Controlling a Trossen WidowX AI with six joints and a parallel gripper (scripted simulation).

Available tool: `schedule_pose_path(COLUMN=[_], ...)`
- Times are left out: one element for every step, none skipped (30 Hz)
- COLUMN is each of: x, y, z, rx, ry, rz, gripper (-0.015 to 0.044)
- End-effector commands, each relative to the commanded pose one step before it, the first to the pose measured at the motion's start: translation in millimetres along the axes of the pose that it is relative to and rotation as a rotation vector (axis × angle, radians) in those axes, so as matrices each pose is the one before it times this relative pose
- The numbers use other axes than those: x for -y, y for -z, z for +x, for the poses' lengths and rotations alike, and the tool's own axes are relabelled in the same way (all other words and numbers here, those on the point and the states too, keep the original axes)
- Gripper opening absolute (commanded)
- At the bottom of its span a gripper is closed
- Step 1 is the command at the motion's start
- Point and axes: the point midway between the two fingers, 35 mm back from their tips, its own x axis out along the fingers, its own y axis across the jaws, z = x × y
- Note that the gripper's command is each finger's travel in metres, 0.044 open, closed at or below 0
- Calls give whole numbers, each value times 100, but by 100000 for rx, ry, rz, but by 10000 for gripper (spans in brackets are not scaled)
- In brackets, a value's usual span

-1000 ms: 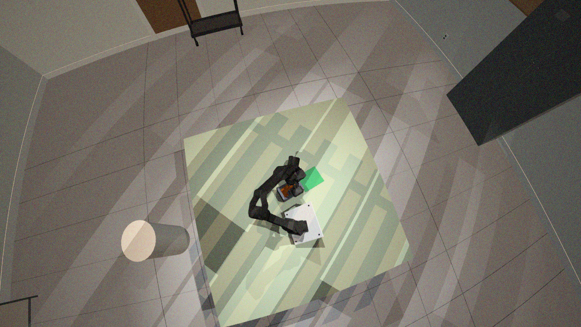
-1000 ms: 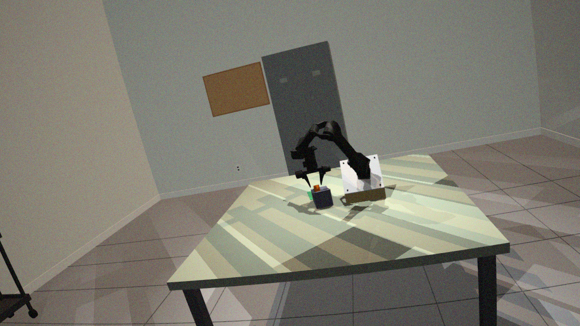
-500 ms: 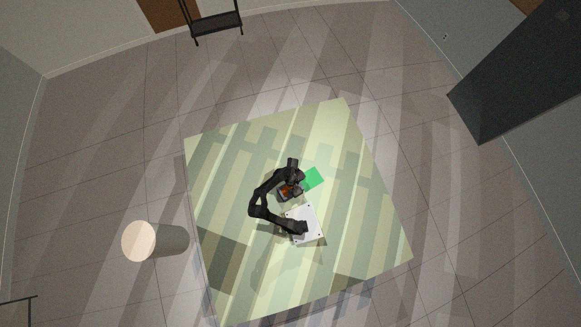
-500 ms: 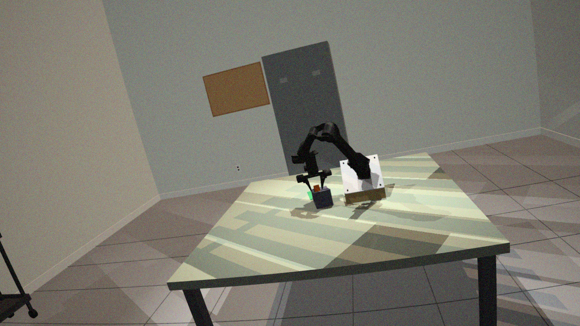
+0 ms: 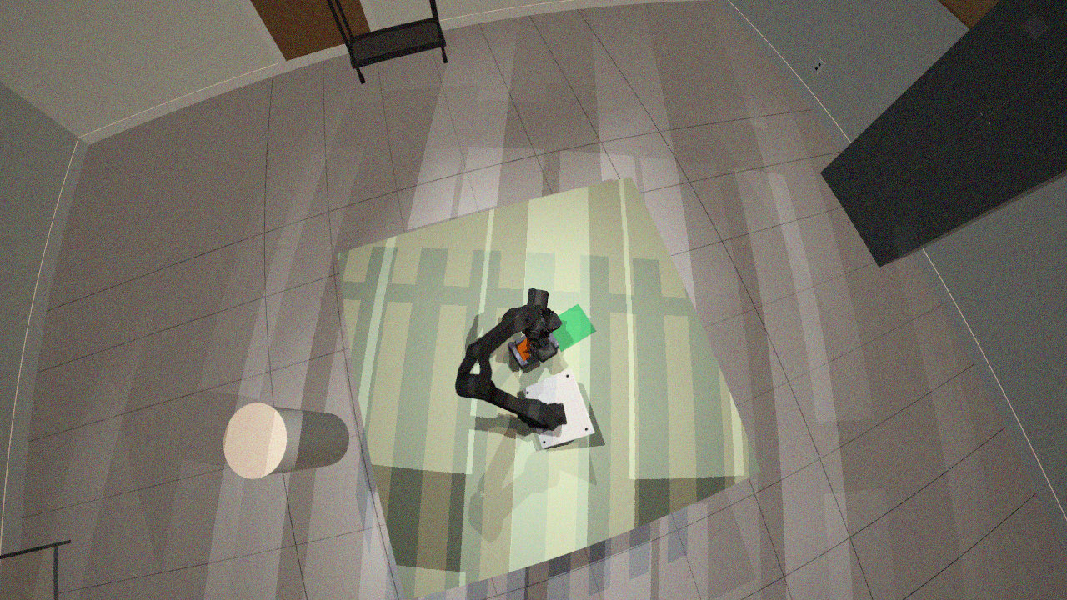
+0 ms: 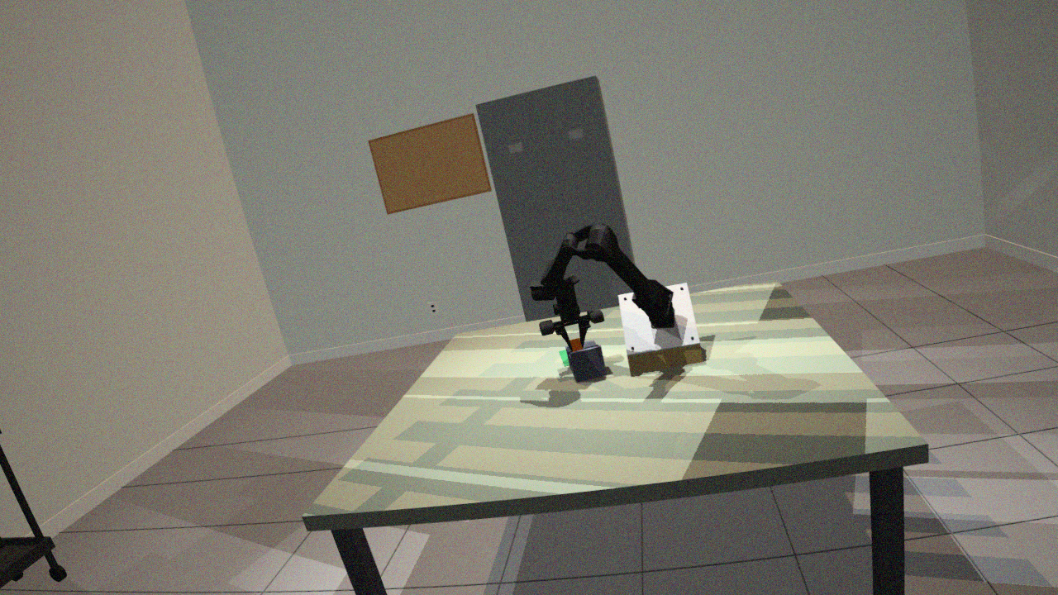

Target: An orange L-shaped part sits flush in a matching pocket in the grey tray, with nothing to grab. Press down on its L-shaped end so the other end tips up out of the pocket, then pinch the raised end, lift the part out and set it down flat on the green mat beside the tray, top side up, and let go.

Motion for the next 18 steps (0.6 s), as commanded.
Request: schedule_pose_path(x=[-19,0,0,0,0,0,0,0,0,0,1,3,5,6,8,9,10,9], y=[14,0,0,0,0,0,0,0,0,0,-1,-2,-2,-3,-3,-3,-3,-3], z=[-12,0,0,0,0,0,0,0,0,0,-24,-49,-76,-98,-123,-139,-156,-156], rx=[10,0,0,0,0,0,0,0,0,0,-9,-19,-29,-37,-46,-51,-55,-52], ry=[-12,0,0,0,0,0,0,0,0,0,6,13,20,25,30,33,35,32], rz=[-129,0,0,0,0,0,0,0,0,0,14,29,44,56,69,75,80,75], gripper=[95,89,82,56,30,3,0,0,0,0,0,0,0,0,0,0,0,0])
